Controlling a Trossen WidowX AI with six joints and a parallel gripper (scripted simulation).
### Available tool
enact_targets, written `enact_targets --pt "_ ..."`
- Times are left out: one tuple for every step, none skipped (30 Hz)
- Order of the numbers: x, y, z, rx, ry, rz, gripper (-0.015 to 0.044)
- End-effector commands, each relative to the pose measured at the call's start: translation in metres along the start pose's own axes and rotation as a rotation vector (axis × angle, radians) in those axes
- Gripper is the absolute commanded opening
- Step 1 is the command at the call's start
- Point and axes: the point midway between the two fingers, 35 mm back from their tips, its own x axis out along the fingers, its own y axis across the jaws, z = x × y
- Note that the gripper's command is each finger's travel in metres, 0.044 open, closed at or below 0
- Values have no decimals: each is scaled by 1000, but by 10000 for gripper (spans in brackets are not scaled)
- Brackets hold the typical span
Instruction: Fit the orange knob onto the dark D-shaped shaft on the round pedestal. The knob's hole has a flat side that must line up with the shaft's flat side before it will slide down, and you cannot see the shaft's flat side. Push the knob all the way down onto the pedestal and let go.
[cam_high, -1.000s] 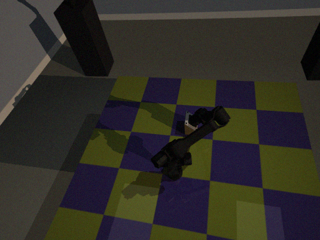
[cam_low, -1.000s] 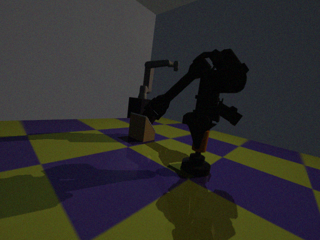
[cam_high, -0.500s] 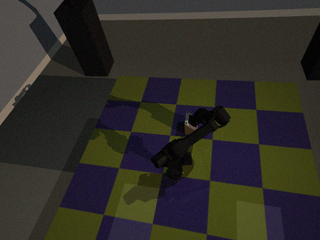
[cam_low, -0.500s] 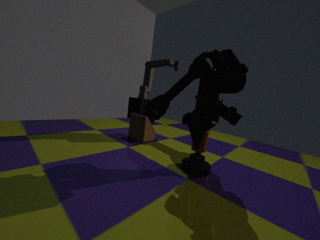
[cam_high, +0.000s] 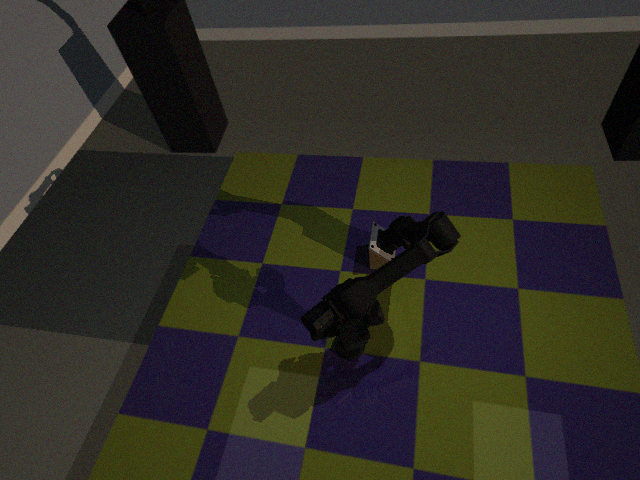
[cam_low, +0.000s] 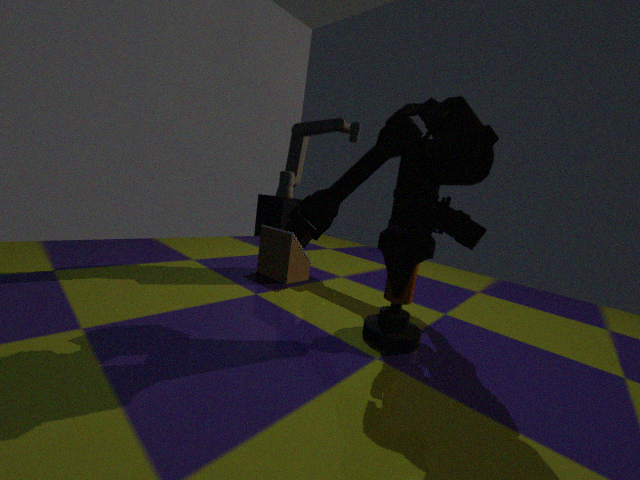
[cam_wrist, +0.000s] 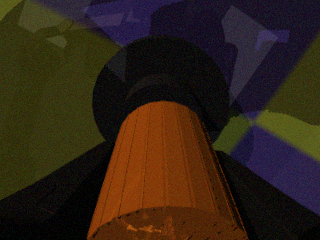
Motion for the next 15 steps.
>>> enact_targets --pt "1 0 0 -21 -1 -3 0" --pt "1 0 0 -21 -1 -3 0" --pt "2 0 0 -21 -1 -3 0" --pt "2 0 -1 -21 -1 -3 0" --pt "3 1 -1 -21 -1 -3 0" --pt "2 1 -1 -21 -1 -3 0" --pt "2 1 -1 -21 -1 -3 0" --pt "2 1 -1 -21 -1 -3 0" --pt "2 1 -1 -21 0 -3 0" --pt "3 1 -1 -21 -1 -3 0" --pt "3 1 -1 -21 -1 -3 0" --pt "3 1 -1 -21 -1 -3 0" --pt "3 1 -1 -21 -1 -3 0" --pt "3 1 -1 -21 -1 -3 0" --pt "3 1 -1 -21 -1 -3 0"
